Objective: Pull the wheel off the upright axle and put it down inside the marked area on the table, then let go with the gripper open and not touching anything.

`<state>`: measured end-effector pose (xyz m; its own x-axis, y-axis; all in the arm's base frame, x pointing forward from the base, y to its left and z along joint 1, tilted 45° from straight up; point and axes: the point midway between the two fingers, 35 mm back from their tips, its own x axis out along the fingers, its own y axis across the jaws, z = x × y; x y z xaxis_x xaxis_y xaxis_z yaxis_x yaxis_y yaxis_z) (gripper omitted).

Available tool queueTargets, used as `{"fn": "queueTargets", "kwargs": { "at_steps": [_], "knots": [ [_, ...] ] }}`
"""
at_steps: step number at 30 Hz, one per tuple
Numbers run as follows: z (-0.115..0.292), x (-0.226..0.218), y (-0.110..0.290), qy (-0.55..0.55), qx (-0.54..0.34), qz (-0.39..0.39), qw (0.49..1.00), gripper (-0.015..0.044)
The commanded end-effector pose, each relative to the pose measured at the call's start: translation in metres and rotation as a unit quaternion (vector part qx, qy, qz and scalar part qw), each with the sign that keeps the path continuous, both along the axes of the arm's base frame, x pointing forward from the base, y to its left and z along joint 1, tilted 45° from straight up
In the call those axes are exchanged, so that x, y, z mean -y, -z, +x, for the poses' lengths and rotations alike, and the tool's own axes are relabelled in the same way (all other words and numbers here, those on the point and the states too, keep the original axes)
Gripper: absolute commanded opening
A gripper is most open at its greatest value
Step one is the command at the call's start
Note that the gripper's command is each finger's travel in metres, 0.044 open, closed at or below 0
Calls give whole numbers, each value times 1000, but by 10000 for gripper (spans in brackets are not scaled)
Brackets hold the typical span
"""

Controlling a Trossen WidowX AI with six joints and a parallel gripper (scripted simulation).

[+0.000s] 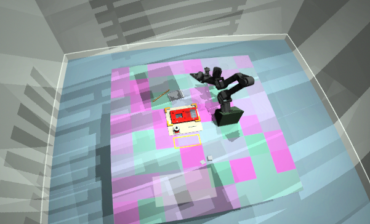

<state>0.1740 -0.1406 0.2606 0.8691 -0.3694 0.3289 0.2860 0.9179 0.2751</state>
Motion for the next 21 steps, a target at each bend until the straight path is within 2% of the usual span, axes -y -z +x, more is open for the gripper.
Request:
{"fn": "queueTargets", "kwargs": {
  "at_steps": [1, 4, 8, 13, 17, 21],
  "knots": [
    [1, 1, 0, -2, 0, 7, 1000, 374],
    [20, 14, 3, -22, -4, 111, 994, 300],
    [58, 28, 19, -39, -32, 278, 959, 300],
    [109, 28, 54, -26, -94, 449, 888, 300],
    [145, 13, 90, 14, -158, 547, 822, 300],
    [171, -20, 129, 56, -230, 601, 763, 300]
  ]
}}
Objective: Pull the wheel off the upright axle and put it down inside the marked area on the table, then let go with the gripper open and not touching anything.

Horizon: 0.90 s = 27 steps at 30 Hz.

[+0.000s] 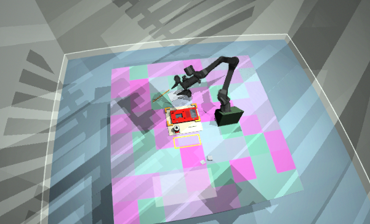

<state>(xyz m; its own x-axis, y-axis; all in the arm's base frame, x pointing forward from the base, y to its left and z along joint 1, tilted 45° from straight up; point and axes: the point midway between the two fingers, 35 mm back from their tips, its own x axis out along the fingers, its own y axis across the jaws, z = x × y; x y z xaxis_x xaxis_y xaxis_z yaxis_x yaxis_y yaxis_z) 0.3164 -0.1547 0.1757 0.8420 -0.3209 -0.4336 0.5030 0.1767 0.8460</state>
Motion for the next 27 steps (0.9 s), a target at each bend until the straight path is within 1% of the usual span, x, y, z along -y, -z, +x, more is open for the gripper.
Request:
{"fn": "queueTargets", "kwargs": {
  "at_steps": [1, 8, 12, 15, 19, 23, 25, 27],
  "knots": [
    [31, -45, 52, 0, -115, 88, 989, 300],
    [47, -75, 87, 35, -215, 116, 969, 300],
    [52, -105, 114, 51, -294, 103, 949, 300],
    [52, -136, 137, 64, -365, 67, 927, 300],
    [50, -167, 159, 106, -422, 4, 901, 300],
    [47, -195, 174, 144, -445, -75, 881, 300],
    [46, -209, 180, 159, -447, -121, 872, 300],
    [45, -218, 184, 165, -444, -149, 868, 300]
  ]
}}
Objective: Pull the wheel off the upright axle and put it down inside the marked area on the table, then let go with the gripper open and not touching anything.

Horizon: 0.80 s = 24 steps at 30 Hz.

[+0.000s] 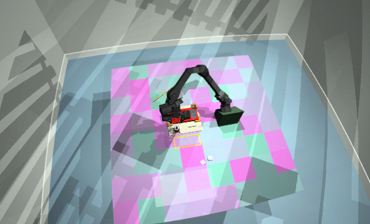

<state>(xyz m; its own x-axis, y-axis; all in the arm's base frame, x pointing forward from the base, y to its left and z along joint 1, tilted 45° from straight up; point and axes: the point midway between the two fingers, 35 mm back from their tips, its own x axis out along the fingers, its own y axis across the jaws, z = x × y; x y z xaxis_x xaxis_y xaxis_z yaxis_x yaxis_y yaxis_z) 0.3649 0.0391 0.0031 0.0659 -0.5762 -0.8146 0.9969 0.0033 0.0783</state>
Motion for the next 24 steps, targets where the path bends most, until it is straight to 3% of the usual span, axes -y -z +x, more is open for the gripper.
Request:
{"fn": "queueTargets", "kwargs": {
  "at_steps": [1, 12, 24],
  "knots": [
    [-3, -25, 12, -16, -18, -79, 997, 300],
    [-3, -19, 8, -16, -18, -79, 997, 300],
    [1, 33, 59, -16, -18, -81, 996, 300]
  ]
}}
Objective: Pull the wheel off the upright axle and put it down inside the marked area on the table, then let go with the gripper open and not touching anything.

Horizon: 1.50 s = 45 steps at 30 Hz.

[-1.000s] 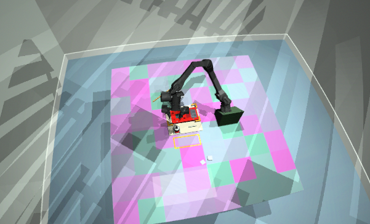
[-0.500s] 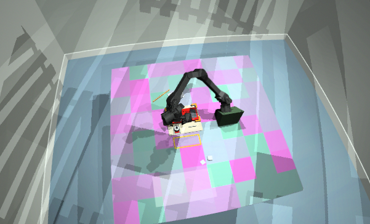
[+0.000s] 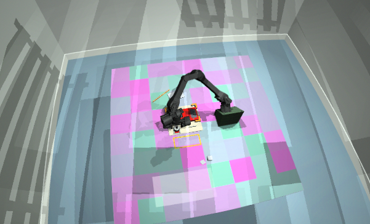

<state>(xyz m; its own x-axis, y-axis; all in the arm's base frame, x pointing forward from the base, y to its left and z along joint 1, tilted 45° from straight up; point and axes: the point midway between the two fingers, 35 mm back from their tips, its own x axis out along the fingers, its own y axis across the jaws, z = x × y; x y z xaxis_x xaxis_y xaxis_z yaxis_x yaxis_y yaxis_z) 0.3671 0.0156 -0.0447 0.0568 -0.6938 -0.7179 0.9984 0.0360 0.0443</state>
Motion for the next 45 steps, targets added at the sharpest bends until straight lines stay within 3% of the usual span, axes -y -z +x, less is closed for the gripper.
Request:
{"fn": "queueTargets", "kwargs": {
  "at_steps": [1, 3, 6, 16, 22, 45],
  "knots": [
    [-1, 10, 11, -4, -3, -4, 1000, 300],
    [-1, 10, 11, -4, -3, -4, 1000, 300],
    [-3, 10, 8, 3, -5, -2, 1000, 221],
    [-3, 10, 8, 3, -5, -2, 1000, 155],
    [-3, 9, 7, 3, -5, -2, 1000, 0],
    [-3, 3, 2, 2, -5, -2, 1000, 0]
  ]
}}
